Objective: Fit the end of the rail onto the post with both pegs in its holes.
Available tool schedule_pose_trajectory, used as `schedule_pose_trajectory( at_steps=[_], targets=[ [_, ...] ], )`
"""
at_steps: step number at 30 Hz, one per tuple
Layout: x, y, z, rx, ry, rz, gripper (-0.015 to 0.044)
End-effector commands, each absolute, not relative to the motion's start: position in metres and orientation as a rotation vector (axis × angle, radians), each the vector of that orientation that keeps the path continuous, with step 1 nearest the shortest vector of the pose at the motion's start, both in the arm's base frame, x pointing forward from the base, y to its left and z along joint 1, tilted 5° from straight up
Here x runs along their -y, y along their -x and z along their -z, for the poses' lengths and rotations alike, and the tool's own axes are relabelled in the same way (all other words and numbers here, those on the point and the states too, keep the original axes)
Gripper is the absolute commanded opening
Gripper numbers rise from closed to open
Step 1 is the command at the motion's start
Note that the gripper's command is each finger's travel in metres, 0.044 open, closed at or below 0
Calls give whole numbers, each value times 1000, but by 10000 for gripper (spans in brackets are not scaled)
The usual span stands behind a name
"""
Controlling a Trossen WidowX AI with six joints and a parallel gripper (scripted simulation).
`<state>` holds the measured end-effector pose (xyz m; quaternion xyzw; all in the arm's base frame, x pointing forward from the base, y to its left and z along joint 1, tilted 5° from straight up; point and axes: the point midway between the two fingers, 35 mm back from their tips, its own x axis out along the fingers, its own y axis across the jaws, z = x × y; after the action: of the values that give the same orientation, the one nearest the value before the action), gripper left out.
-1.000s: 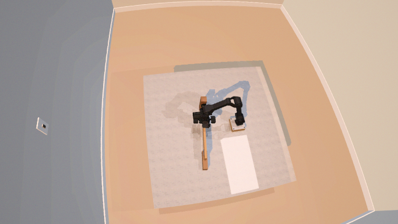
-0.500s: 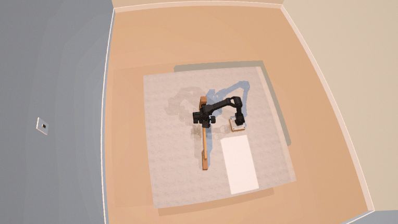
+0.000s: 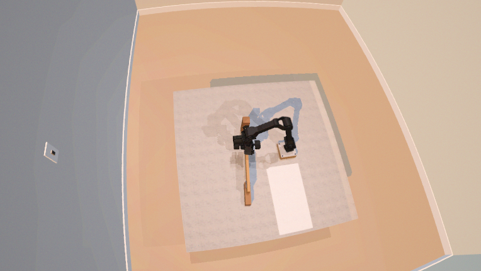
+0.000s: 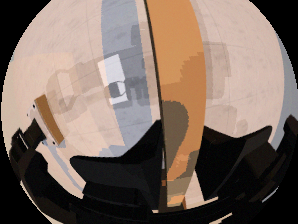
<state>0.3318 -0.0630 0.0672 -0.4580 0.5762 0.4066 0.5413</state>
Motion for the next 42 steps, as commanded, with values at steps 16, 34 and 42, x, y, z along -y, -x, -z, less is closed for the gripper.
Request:
schedule_pose_trajectory(
  at_steps=[16, 34, 42],
  targets=[
    [66, -332, -69, -1360, 1091, -960, 0],
    [71, -330, -70, -1361, 1091, -960, 0],
    [74, -329, -71, -1361, 1091, -960, 0]
  ],
)
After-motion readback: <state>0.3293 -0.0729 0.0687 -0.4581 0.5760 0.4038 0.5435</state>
